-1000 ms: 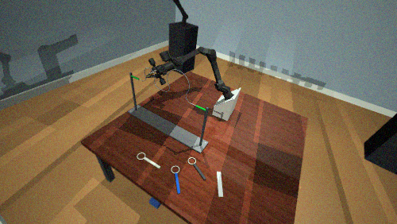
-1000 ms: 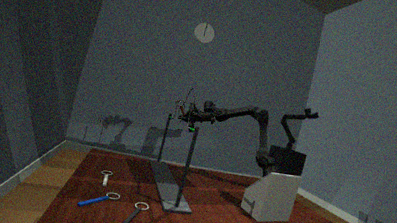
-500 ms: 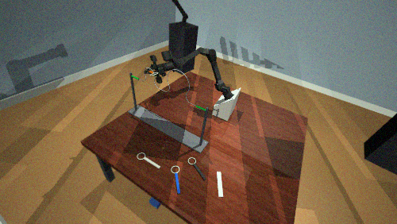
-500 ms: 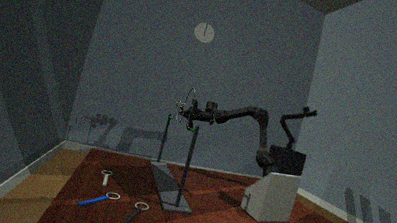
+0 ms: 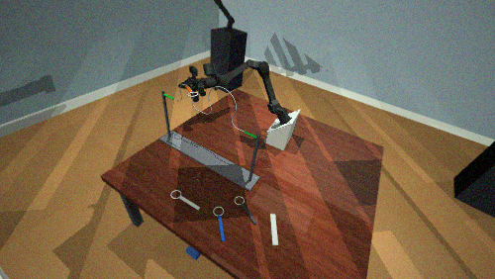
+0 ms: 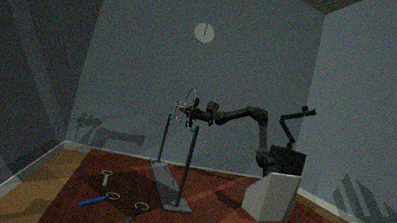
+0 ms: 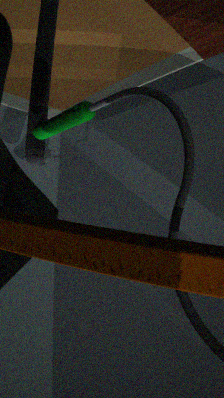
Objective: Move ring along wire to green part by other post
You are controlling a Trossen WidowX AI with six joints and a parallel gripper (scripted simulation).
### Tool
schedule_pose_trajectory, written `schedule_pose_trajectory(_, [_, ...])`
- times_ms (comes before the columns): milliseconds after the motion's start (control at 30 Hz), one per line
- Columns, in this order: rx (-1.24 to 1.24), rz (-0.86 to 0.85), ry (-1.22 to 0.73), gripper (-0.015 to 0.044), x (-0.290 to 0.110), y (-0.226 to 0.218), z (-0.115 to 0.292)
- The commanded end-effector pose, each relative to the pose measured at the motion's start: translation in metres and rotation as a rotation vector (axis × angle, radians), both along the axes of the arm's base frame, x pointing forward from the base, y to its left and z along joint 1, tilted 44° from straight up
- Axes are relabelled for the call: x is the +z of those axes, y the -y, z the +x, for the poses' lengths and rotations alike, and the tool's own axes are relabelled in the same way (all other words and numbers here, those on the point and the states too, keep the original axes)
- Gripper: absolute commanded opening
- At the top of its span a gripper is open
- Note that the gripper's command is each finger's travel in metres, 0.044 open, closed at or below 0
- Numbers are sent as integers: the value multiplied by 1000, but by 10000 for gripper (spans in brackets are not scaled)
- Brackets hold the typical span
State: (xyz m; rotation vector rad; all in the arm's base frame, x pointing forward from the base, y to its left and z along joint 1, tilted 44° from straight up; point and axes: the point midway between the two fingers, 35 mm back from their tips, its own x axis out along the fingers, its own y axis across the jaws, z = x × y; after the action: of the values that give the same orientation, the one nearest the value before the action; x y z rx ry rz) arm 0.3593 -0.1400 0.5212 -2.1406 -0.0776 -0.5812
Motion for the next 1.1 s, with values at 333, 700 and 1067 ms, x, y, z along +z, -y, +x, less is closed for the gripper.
schedule_pose_trajectory(333, [-16,-234,45,-150,7,-8,-1])
schedule_pose_trajectory(700, [-19,-291,59,-150,7,-5,0])
schedule_pose_trajectory(1067, [-10,-207,44,-150,-4,10,4])
